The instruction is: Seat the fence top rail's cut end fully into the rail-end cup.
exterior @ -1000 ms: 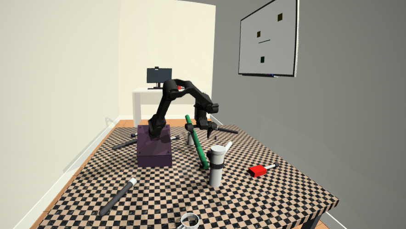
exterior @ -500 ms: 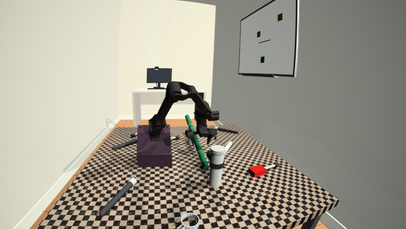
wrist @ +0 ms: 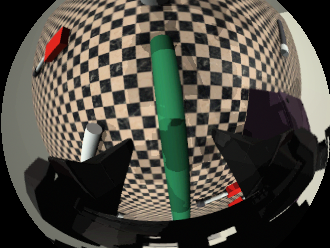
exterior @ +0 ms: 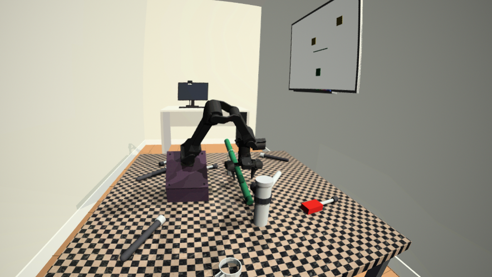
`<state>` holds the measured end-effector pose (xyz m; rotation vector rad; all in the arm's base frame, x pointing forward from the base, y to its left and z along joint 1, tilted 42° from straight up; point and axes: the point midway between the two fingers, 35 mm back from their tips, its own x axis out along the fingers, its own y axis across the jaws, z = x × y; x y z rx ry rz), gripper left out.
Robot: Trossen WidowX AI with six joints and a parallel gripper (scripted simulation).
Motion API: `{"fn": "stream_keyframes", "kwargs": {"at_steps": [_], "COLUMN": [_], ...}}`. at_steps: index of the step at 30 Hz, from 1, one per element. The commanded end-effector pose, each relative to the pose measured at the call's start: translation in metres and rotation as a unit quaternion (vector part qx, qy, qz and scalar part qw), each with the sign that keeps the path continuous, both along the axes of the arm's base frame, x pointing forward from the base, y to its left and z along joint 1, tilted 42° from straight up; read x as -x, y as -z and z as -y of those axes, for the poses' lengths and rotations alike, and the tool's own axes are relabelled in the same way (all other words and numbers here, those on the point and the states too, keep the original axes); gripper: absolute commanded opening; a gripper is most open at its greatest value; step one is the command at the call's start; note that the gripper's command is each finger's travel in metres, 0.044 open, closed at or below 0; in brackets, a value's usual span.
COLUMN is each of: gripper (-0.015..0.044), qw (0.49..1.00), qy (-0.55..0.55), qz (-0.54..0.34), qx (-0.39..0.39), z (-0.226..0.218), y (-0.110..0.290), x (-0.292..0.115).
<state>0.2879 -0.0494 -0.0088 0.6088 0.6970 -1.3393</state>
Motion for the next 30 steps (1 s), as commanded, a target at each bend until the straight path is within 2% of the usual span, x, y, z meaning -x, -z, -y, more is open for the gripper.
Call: {"fn": "stream_keyframes", "kwargs": {"at_steps": [1,28,30], "gripper": [0.0440,0.0440,0.0387], "qw": [1.000,1.000,1.000], "qy": [-0.002,-0.002,-0.002], "qz": [-0.006,-0.006,-0.006], "qx": [0.003,0.005,0.005], "z": [0.005,0.032,0.032], "y": [0.008,0.037,0.037], "x": [0.001,-0.001,-0.001]}}
